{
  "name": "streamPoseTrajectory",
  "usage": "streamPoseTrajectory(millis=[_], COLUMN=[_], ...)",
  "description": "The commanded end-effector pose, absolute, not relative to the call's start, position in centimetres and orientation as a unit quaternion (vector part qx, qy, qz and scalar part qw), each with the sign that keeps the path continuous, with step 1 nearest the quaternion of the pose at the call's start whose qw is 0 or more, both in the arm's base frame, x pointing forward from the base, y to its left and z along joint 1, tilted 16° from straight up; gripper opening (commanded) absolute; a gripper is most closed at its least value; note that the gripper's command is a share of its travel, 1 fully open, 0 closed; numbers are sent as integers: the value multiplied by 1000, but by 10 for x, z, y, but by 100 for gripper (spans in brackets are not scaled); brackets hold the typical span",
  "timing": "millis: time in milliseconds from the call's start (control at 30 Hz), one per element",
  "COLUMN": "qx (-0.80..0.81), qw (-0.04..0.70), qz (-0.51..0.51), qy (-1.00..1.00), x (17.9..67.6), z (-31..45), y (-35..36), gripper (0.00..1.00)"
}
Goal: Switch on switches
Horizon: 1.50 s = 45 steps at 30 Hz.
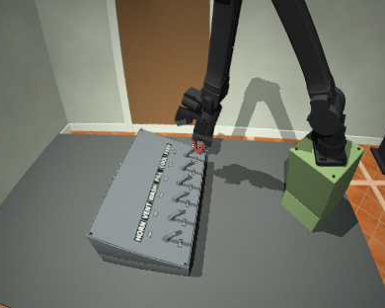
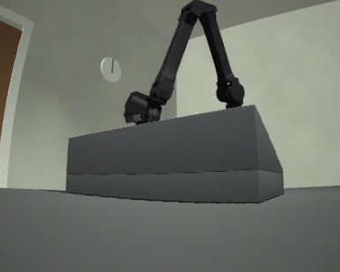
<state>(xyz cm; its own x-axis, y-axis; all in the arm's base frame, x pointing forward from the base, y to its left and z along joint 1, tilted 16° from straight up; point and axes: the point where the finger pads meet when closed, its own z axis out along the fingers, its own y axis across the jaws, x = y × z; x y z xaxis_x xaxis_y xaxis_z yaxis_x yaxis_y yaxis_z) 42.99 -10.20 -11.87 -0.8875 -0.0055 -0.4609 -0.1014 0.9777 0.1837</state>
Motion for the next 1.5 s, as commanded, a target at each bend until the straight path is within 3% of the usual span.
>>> streamPoseTrajectory(millis=[0, 1467], qx=[-54, -53], qw=[295, 295], qz=[90, 90], qy=[950, 950], x=[485, 490], z=[-80, -76], y=[-106, -106], gripper=[0, 0])
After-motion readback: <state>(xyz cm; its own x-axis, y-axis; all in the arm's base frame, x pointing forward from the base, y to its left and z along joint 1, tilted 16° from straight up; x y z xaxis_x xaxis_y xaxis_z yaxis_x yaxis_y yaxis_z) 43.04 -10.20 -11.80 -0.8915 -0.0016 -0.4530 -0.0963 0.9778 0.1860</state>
